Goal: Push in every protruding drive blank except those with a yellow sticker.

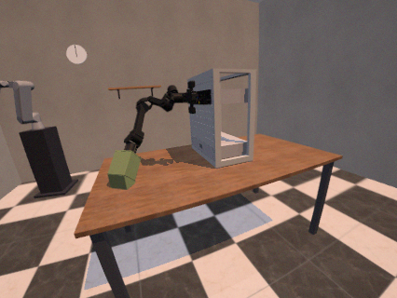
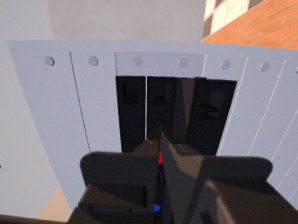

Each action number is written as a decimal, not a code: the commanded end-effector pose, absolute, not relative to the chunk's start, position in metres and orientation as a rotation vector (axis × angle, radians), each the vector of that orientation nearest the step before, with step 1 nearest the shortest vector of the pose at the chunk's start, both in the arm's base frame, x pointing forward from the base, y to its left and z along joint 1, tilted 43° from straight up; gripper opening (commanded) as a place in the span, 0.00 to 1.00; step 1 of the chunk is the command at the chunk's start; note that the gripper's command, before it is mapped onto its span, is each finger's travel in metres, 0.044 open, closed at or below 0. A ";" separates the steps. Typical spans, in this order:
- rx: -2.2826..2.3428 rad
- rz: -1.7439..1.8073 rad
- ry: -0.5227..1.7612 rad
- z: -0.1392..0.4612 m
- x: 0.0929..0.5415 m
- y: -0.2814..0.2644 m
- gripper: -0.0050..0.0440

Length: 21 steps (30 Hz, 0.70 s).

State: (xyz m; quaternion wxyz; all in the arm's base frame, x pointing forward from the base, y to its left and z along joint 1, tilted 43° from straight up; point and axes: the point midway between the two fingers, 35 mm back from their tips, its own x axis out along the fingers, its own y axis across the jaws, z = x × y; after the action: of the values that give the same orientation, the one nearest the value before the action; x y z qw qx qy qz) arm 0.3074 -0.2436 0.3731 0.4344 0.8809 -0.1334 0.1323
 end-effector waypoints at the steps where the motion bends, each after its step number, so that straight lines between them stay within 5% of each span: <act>1: 2.168 0.348 -0.364 0.386 0.307 -0.247 0.10; 21: 2.168 0.348 -0.364 0.387 0.309 -0.247 0.10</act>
State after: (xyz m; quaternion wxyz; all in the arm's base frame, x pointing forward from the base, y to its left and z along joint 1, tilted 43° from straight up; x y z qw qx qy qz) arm 0.3085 -0.2438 0.3735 0.4343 0.8810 -0.1329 0.1321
